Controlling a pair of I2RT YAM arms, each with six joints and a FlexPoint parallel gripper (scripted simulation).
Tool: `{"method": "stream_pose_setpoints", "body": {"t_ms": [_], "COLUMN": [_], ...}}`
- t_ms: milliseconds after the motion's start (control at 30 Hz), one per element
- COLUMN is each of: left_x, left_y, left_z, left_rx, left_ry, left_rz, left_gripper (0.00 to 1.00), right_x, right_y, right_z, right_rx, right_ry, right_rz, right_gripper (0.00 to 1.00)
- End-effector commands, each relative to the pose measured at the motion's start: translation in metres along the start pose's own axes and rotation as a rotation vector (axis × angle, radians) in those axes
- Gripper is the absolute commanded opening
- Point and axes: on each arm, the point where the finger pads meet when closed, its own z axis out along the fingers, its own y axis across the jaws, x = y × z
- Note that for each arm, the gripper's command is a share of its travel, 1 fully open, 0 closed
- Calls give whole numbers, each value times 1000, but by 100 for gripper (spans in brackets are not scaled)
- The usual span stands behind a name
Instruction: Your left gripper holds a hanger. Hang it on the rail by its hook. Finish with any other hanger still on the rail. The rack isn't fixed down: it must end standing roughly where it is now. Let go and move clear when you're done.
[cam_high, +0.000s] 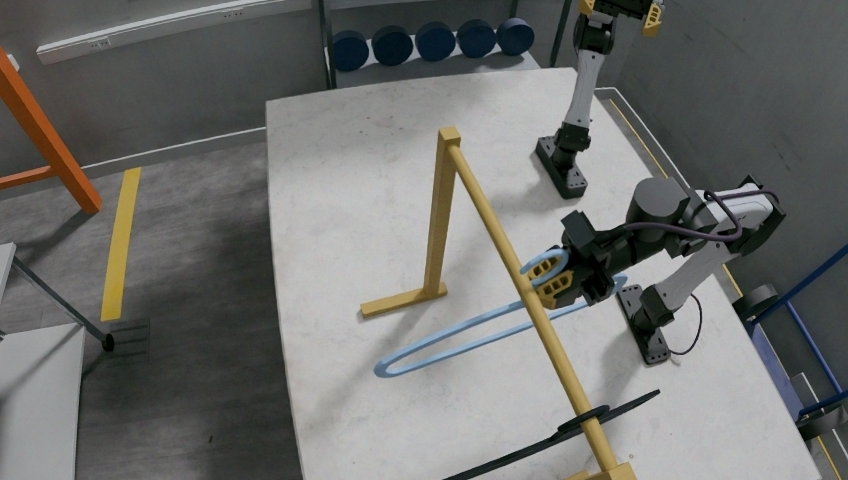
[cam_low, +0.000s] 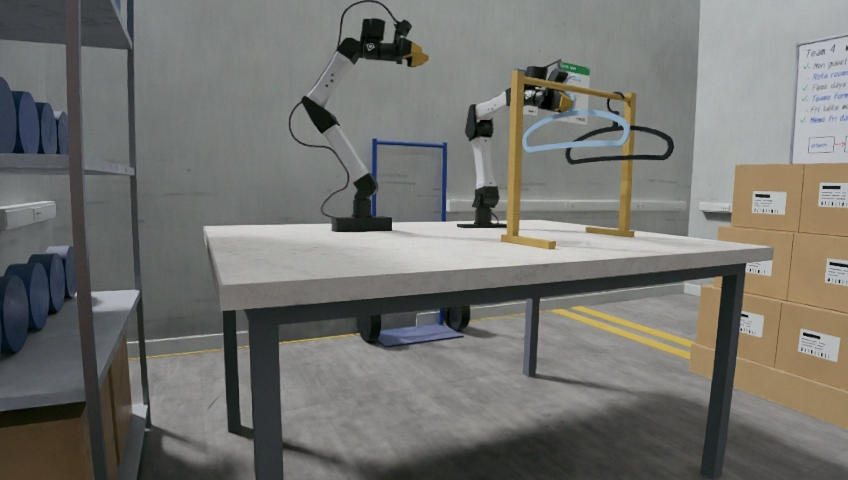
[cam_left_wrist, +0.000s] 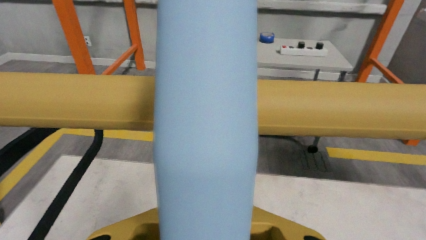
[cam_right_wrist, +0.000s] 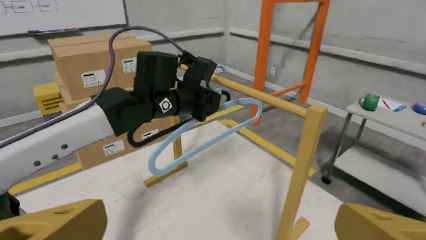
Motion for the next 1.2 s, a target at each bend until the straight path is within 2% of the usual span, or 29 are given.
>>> {"method": "stream_pose_setpoints", "body": {"t_ms": [0, 533, 767, 833, 967, 1067, 1167], "left_x": [-8, -19, -1, 13, 12, 24, 15], "left_y": [-1, -1, 2, 2, 2, 2, 2], "left_z": [0, -4, 22, 24, 28, 33, 30], "left_rx": [32, 28, 10, 15, 11, 11, 11], "left_ry": [-3, -44, -73, -20, -44, -12, -31], "left_rz": [10, 7, 14, 7, 12, 12, 11], "left_gripper": [0, 0, 0, 0, 0, 0, 0], "right_x": [-2, -2, -2, -2, -2, -2, -2], "right_y": [0, 0, 0, 0, 0, 0, 0], "right_z": [4, 3, 3, 3, 3, 3, 3], "right_rx": [7, 3, 3, 3, 3, 3, 3], "right_ry": [0, 0, 0, 0, 0, 0, 0], "right_rz": [8, 3, 3, 3, 3, 3, 3], "right_gripper": [100, 100, 100, 100, 100, 100, 100]}}
